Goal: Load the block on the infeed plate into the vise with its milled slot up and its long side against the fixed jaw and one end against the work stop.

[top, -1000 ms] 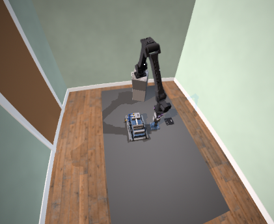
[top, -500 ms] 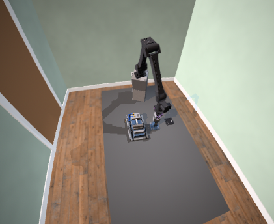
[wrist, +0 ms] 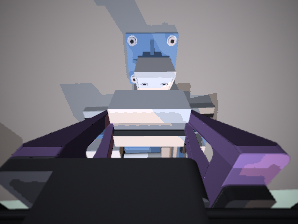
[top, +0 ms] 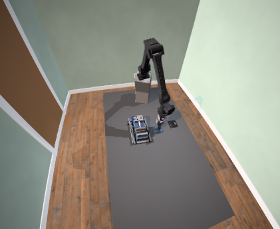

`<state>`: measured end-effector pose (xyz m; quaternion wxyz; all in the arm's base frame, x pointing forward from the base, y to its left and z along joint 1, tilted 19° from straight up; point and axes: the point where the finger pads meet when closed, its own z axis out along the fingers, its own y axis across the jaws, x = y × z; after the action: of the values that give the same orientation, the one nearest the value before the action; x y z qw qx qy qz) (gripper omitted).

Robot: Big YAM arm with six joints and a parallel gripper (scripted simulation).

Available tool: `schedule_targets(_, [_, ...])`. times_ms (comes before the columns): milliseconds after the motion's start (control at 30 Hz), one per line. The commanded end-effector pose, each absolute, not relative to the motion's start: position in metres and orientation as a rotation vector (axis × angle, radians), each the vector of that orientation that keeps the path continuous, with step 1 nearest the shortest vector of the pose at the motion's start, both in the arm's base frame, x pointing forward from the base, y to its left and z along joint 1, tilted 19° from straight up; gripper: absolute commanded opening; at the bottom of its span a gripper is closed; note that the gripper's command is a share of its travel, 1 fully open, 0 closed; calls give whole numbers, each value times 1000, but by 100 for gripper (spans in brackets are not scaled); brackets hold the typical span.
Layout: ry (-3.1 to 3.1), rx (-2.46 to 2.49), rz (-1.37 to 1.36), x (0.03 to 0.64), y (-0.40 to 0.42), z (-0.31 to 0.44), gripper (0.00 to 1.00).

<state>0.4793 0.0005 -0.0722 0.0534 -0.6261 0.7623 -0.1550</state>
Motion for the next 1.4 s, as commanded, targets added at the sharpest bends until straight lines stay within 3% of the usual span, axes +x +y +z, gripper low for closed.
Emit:
schedule_targets(0, [2299, -1896, -485, 491, 9, -64, 0])
schedule_targets(1367, [2299, -1891, -487, 478, 13, -35, 0])
